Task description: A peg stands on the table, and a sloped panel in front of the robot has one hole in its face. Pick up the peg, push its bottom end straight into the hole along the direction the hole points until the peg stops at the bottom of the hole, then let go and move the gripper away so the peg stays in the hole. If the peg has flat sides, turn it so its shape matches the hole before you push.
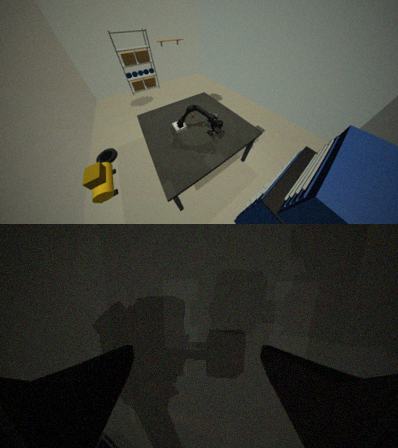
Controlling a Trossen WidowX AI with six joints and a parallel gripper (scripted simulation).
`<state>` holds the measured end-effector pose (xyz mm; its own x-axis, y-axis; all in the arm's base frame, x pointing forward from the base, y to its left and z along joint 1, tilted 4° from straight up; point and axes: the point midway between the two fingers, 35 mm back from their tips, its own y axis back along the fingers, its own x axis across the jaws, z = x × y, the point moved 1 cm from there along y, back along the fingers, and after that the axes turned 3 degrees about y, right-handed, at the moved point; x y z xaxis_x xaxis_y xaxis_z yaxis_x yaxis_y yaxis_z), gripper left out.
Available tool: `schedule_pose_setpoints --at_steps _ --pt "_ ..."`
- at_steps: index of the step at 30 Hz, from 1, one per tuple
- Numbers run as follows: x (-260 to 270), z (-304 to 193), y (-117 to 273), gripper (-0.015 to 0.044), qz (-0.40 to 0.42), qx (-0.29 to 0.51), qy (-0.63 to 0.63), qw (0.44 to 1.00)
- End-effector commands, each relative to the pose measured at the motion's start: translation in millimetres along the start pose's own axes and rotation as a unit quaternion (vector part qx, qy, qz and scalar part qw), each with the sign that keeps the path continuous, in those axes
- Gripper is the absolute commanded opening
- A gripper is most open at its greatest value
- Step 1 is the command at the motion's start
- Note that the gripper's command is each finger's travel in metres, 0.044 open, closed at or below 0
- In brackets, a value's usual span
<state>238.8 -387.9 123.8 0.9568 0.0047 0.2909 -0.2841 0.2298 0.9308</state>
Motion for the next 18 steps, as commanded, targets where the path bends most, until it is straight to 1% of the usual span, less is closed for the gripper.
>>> schedule_pose_setpoints --at_steps 1,10,18 --pt "13.0 -20.7 -0.7 0.0440 -0.004 0.012 0.071 0.997" --pt "41.1 -62.1 0.0 0.0440 0.000 0.033 0.212 0.977" --pt "61.0 -100.6 2.4 0.0440 0.006 0.051 0.331 0.942"
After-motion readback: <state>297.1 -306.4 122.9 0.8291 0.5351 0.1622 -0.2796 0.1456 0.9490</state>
